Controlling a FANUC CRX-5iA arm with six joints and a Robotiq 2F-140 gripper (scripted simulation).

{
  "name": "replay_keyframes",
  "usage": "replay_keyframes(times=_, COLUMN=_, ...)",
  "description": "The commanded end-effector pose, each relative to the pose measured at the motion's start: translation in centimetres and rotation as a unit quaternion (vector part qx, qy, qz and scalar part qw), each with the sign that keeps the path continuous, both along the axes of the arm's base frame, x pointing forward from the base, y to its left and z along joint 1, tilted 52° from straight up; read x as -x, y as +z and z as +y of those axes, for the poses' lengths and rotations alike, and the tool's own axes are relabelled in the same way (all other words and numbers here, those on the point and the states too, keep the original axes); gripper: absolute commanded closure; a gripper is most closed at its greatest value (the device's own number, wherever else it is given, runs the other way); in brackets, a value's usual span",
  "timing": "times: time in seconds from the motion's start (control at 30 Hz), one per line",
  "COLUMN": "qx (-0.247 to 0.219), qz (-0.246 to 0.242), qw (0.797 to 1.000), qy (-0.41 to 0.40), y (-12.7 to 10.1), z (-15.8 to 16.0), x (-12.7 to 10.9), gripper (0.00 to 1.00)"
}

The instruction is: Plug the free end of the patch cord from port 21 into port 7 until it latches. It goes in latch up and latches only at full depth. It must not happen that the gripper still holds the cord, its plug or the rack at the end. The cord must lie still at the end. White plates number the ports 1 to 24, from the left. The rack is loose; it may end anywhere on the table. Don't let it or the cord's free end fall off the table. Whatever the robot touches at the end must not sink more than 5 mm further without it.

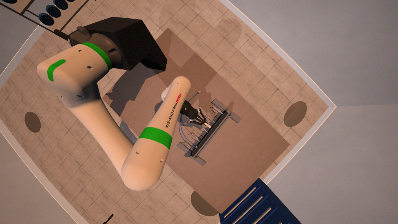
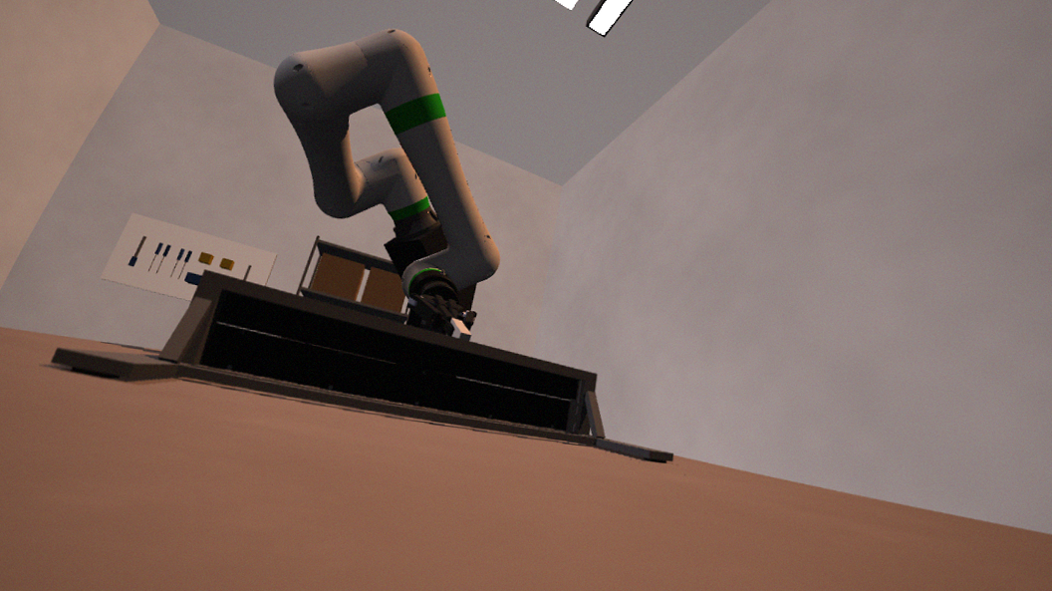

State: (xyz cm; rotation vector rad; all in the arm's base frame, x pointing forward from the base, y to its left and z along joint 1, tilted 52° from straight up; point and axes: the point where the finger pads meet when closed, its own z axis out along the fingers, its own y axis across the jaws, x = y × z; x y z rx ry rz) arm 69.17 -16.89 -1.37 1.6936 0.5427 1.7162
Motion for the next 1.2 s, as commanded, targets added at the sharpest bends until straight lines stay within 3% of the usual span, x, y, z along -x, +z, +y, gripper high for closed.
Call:
replay_keyframes(times=0.0, qx=0.000, qz=0.000, qw=1.000, qy=0.000, y=0.0, z=0.0, x=0.1, gripper=1.00)
replay_keyframes(times=0.23, qx=0.000, qz=0.000, qw=1.000, qy=0.000, y=-0.1, z=0.3, x=1.7, gripper=1.00)
replay_keyframes(times=0.57, qx=0.000, qz=0.000, qw=1.000, qy=0.000, y=-0.7, z=1.5, x=9.6, gripper=1.00)
replay_keyframes(times=0.63, qx=0.000, qz=0.000, qw=1.000, qy=0.000, y=-0.7, z=1.5, x=9.6, gripper=1.00)
replay_keyframes(times=0.8, qx=0.000, qz=0.000, qw=1.000, qy=0.000, y=-1.0, z=2.0, x=12.7, gripper=1.00)
replay_keyframes(times=1.17, qx=0.000, qz=0.000, qw=1.000, qy=0.000, y=-1.0, z=2.1, x=13.8, gripper=1.00)
